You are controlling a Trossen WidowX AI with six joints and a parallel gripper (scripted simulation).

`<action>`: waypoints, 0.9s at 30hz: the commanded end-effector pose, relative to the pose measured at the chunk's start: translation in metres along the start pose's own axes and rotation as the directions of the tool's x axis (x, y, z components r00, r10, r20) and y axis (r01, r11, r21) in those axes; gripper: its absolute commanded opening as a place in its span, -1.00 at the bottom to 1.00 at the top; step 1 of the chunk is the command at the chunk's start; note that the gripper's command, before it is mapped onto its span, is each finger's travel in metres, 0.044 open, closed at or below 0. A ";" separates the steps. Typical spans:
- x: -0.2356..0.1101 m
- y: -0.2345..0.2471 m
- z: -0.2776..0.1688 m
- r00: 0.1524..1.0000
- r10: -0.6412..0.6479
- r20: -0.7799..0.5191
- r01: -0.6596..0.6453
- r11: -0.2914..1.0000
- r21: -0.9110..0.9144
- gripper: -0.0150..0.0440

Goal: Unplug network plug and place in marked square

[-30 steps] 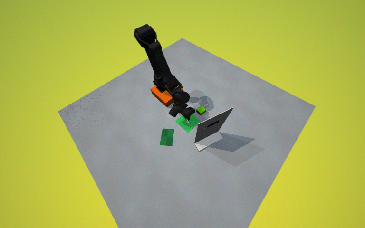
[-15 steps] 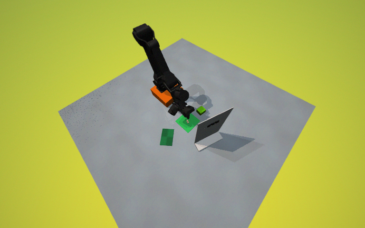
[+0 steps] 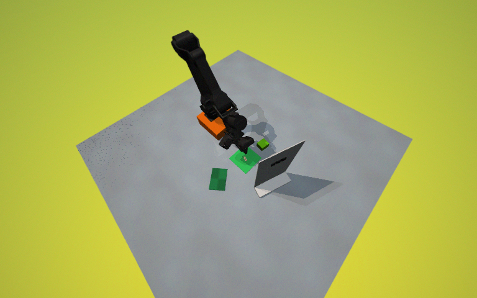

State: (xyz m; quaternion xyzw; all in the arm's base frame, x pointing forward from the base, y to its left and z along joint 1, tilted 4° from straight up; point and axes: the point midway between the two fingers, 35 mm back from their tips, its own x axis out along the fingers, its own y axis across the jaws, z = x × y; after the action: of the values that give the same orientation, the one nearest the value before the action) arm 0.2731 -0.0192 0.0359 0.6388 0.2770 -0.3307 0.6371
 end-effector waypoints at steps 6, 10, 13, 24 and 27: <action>-0.011 0.013 0.001 1.000 0.017 0.004 -0.017 1.000 0.006 0.04; -0.016 0.017 0.000 1.000 0.017 0.004 -0.017 1.000 0.006 0.04; -0.020 0.019 0.000 1.000 0.017 0.004 -0.017 1.000 0.006 0.04; -0.034 0.027 0.000 1.000 0.017 0.003 -0.017 1.000 0.006 0.04; -0.038 0.029 0.000 1.000 0.017 0.003 -0.017 1.000 0.006 0.04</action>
State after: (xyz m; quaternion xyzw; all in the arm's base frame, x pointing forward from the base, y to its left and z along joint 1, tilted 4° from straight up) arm 0.2700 -0.0174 0.0744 0.6386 0.2775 -0.3305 0.6372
